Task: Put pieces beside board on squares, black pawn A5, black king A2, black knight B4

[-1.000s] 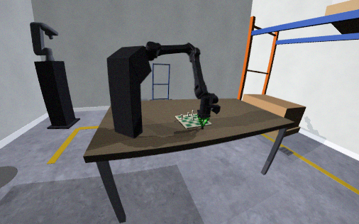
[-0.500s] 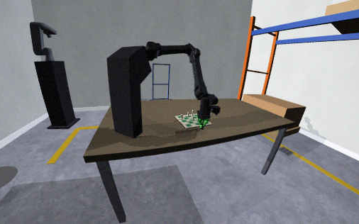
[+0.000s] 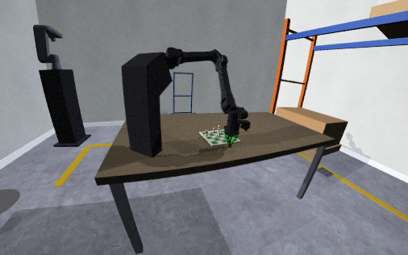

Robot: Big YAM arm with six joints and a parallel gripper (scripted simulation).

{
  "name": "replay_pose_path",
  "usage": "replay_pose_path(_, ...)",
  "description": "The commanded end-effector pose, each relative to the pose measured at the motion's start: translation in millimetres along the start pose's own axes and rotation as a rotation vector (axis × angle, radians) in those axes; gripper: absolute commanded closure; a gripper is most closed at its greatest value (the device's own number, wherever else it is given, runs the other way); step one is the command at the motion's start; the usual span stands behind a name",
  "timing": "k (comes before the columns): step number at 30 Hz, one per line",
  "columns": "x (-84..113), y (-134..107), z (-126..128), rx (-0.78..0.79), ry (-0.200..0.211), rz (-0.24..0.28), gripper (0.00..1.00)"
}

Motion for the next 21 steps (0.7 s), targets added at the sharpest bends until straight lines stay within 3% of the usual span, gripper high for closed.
replay_pose_path(1, -7.9, -4.6, 0.5, 0.001, 0.003, 0.006, 0.65)
replay_pose_path(14, -7.9, -4.6, 0.5, 0.001, 0.003, 0.006, 0.65)
replay_pose_path(15, -7.9, -4.6, 0.5, 0.001, 0.003, 0.006, 1.00)
replay_pose_path(21, -7.9, -4.6, 0.5, 0.002, 0.003, 0.006, 1.00)
Point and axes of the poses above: the point where the finger pads meet when closed, its own x axis back along the fingers, its own z axis across the jaws, y = z × x, the point moved 2 cm from there along x, back along the fingers, and after that the axes turned 6 degrees about -x, right-handed, at the moved point
